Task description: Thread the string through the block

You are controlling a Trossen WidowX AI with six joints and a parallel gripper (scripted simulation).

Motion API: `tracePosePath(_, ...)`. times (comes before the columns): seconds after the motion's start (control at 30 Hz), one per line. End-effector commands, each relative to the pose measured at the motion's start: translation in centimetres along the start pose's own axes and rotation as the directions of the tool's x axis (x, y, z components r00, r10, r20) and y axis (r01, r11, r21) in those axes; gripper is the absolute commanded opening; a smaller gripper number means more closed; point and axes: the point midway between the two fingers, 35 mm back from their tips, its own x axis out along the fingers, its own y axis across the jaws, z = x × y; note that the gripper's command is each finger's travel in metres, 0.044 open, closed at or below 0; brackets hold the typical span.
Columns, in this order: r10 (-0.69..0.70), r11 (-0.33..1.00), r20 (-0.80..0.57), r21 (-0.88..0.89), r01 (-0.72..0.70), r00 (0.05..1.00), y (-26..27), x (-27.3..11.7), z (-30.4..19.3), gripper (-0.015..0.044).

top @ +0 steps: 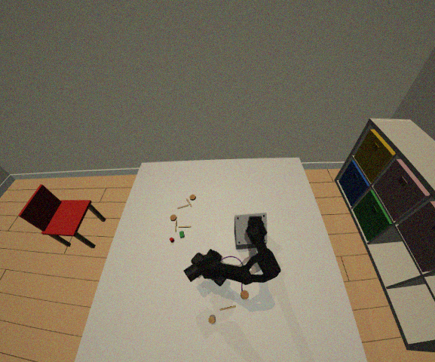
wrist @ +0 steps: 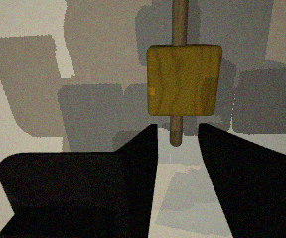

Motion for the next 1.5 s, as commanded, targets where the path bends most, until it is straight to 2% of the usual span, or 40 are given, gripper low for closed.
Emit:
tracePosePath(0.0, 0.001, 1.0, 0.01, 0.015, -0.001, 1.0, 0.16, 0.3, 0.42, 0.012)
tracePosePath(0.43, 0.001, 1.0, 0.01, 0.015, -0.001, 1.0, 0.16, 0.3, 0.42, 0.012)
tracePosePath(0.6, -0.001, 1.0, 0.006, 0.007, 0.001, 1.0, 0.07, 0.21, 0.29, 0.0)
tracePosePath(1.47, -0.009, 1.0, 0.087, -0.015, 0.01, 0.996, -0.28, 0.45, 0.34, 0.0)
